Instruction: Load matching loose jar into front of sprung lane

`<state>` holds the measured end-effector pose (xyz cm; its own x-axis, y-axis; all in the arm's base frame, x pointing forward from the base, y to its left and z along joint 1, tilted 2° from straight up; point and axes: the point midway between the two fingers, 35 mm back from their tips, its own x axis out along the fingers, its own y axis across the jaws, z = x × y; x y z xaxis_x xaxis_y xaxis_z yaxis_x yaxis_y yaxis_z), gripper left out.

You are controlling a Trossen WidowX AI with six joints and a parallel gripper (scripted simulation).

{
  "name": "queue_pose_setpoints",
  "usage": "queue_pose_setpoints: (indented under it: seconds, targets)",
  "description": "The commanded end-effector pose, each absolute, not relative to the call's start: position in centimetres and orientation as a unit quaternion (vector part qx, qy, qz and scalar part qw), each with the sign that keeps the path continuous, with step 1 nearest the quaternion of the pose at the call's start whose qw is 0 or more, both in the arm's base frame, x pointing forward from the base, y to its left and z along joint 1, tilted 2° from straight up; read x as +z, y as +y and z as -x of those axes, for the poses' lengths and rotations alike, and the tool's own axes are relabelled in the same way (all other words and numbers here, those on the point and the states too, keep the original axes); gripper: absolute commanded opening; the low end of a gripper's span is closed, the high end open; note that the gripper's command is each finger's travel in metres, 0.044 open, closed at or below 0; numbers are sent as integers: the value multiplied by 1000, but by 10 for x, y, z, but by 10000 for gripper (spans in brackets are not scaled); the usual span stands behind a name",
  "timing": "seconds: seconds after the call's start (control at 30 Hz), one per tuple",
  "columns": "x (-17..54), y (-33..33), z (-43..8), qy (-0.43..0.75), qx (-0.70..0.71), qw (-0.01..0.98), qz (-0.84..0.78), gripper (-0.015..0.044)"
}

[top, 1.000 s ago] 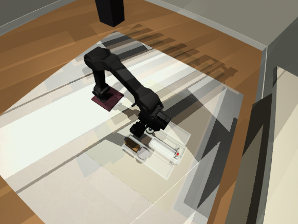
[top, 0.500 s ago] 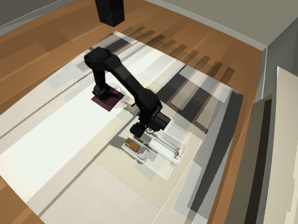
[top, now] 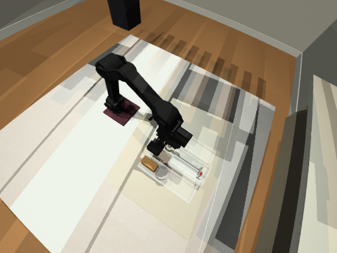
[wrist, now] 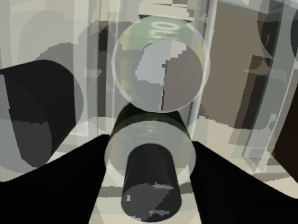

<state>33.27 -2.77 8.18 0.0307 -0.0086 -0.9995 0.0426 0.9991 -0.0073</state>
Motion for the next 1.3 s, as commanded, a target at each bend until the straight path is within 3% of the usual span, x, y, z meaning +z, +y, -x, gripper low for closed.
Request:
queue_pose_setpoints:
  seconds: [0.0,1.27]
  targets:
    - [81,-29,-337,689,-20,725,-12,0]
    - [72,-28,-334,689,-20,725,-12,0]
